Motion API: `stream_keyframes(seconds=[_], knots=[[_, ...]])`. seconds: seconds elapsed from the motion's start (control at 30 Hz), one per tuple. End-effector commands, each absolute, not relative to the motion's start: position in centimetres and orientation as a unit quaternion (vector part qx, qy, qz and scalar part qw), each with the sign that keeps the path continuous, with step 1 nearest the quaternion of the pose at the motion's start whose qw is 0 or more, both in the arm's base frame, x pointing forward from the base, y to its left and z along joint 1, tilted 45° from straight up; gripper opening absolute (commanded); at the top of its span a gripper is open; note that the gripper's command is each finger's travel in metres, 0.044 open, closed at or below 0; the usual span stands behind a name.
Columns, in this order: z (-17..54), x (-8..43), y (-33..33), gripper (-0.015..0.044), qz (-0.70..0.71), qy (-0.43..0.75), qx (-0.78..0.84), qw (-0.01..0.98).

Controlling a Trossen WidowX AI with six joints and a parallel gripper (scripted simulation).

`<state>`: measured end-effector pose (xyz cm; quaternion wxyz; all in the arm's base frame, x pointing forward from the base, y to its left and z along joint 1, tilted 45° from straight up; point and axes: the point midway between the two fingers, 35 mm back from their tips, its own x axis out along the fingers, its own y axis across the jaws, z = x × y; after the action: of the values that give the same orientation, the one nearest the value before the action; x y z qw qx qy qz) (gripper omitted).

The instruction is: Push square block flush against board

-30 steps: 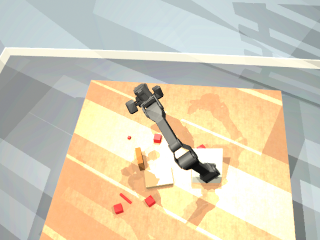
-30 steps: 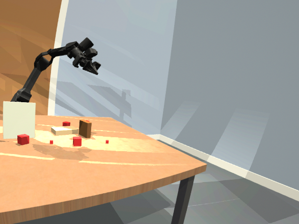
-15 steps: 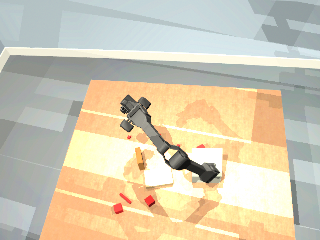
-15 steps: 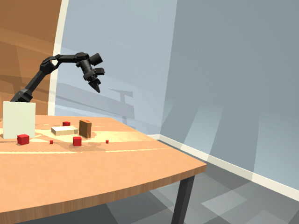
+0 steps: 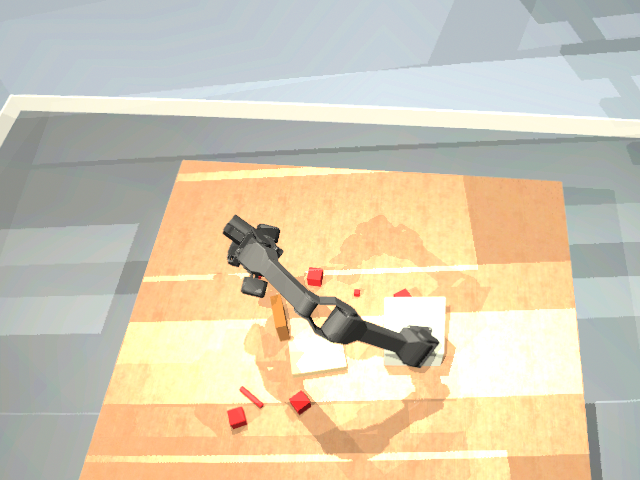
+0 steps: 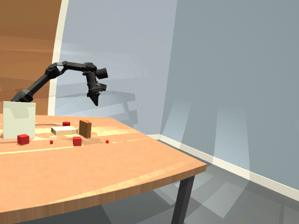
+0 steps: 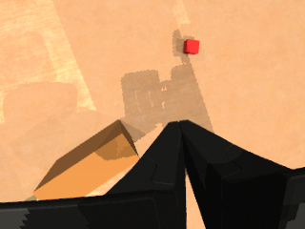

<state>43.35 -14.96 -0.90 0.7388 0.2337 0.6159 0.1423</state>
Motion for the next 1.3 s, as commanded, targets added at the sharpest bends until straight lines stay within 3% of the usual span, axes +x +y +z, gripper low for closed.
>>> stream_keyframes(seconds=[0.0, 0.4, 0.77, 1.27], knots=[[-1.1, 43.5, -12.3, 0.0, 0.205, 0.622, 0.21, 0.726], [-1.4, 43.1, -4.4, 0.0, 0.377, 0.618, 0.149, 0.674], [-5.0, 42.9, -0.8, 0.0, 0.38, 0.617, 0.149, 0.673], [-5.2, 41.9, -1.2, 0.0, 0.38, 0.618, 0.148, 0.673]])
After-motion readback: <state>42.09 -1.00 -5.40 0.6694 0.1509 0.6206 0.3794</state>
